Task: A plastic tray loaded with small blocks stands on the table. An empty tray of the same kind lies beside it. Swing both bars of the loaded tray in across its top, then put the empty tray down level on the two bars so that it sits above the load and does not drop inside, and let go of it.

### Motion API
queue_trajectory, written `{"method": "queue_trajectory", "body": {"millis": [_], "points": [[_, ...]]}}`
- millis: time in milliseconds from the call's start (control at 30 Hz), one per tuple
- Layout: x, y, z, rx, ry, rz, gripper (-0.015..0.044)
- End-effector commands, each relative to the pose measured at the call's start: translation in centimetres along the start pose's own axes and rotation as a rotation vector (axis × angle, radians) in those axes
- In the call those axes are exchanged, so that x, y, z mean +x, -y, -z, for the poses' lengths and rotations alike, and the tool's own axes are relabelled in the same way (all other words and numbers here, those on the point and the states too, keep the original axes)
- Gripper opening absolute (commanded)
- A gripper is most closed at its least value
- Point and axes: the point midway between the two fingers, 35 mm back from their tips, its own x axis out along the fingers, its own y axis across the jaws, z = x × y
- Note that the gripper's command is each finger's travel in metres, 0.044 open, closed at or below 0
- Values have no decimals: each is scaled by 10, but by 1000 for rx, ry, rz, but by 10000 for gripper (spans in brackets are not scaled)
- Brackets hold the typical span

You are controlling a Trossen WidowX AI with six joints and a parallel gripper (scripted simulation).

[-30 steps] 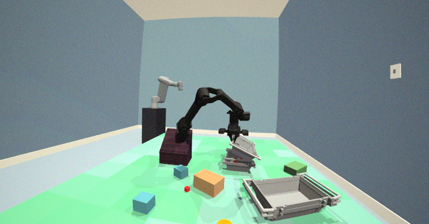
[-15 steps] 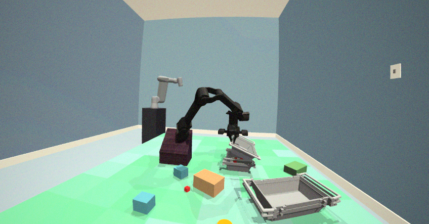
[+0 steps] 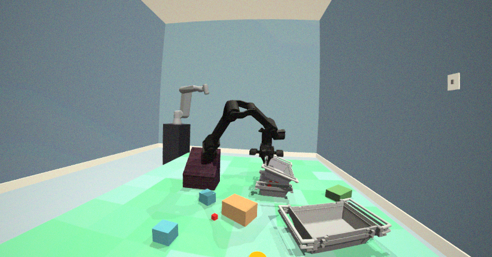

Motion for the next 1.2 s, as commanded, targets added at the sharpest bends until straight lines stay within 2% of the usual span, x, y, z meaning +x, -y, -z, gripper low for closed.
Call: {"method": "queue_trajectory", "body": {"millis": [0,1167], "points": [[3,5,-1,-8,1,15,0],[10,10,0,-8,1,15,0]]}}
